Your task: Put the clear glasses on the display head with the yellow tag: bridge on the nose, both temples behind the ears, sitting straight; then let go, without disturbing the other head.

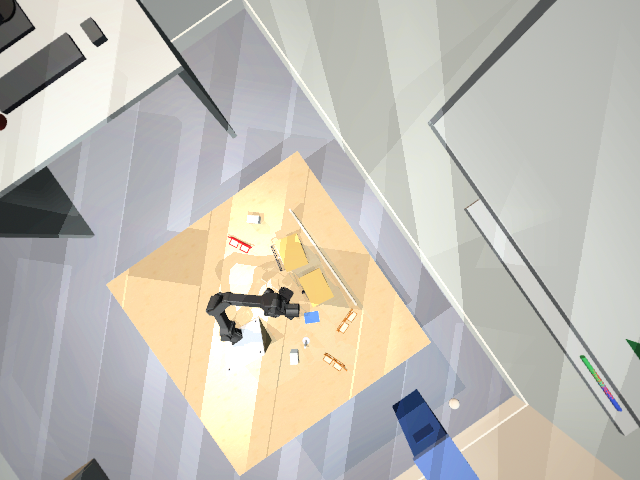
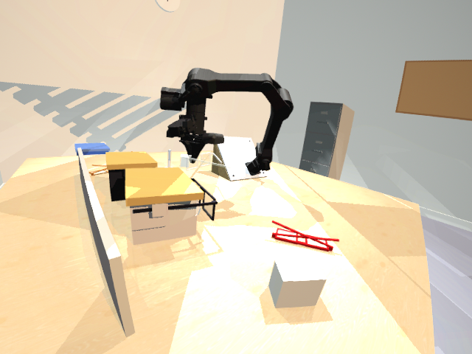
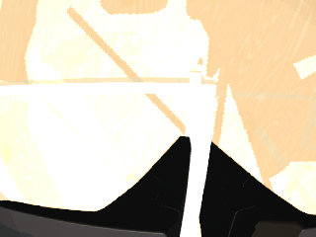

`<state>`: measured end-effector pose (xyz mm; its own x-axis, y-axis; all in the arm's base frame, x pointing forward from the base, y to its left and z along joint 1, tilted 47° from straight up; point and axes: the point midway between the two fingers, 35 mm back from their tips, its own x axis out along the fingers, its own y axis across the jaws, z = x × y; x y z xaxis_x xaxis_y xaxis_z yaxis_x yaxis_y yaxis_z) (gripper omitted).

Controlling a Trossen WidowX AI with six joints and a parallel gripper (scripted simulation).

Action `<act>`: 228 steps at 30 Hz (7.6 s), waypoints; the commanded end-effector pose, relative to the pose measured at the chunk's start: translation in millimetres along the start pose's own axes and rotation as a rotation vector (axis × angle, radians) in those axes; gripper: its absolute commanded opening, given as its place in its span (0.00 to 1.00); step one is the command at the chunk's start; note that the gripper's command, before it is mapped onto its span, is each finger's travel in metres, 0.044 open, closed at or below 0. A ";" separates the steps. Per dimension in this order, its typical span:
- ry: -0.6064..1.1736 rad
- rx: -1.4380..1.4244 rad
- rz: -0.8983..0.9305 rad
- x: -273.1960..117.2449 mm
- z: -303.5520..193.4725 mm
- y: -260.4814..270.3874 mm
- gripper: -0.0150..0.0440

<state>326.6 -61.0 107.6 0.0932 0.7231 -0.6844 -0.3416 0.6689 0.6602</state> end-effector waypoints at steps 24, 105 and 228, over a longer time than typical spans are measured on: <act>0.000 -0.420 -0.017 -36.2 -14.8 -53.6 0.25; 0.007 -1.580 -0.015 26.9 -88.8 -190.0 0.25; 0.007 -1.580 -0.015 2.4 -62.9 -157.1 0.25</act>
<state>321.3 -161.8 -25.2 0.0906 0.7248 -0.6829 -0.9348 -0.1745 -0.3092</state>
